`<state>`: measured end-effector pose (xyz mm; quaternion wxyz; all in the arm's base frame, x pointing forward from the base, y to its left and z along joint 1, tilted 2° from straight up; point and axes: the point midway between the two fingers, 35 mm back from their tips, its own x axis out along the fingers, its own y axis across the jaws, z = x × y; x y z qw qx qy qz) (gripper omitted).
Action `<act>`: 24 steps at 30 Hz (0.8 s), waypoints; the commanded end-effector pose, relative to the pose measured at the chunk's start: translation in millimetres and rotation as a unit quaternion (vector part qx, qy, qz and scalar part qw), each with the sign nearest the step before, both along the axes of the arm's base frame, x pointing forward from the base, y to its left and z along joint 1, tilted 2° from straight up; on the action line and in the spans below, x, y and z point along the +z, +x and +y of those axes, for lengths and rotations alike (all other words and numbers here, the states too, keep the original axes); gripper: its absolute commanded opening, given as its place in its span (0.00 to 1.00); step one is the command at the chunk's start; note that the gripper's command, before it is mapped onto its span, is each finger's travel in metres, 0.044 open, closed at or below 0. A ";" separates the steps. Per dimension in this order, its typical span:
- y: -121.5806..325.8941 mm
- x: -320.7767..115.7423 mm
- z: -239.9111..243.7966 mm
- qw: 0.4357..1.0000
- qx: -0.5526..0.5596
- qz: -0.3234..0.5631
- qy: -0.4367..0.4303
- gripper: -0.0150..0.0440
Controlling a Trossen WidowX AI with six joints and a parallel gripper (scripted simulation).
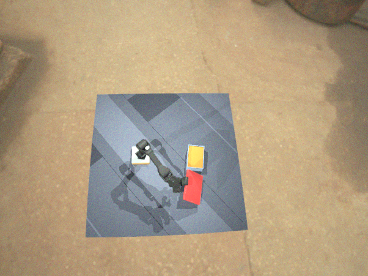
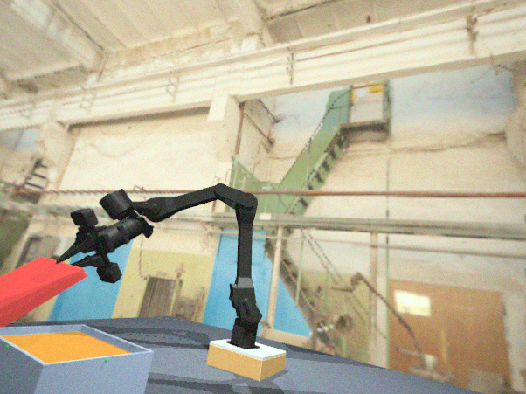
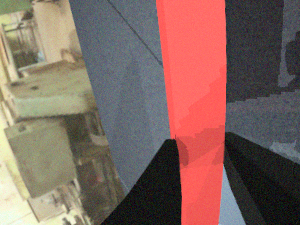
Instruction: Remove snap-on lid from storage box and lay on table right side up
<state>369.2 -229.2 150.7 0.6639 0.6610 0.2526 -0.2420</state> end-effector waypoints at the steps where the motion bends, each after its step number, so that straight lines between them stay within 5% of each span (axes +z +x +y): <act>1: 1.3 -0.5 -0.3 1.000 0.003 -0.005 -0.002 0.25; 24: 1.1 -19.0 -0.3 1.000 0.003 -0.005 -0.002 0.25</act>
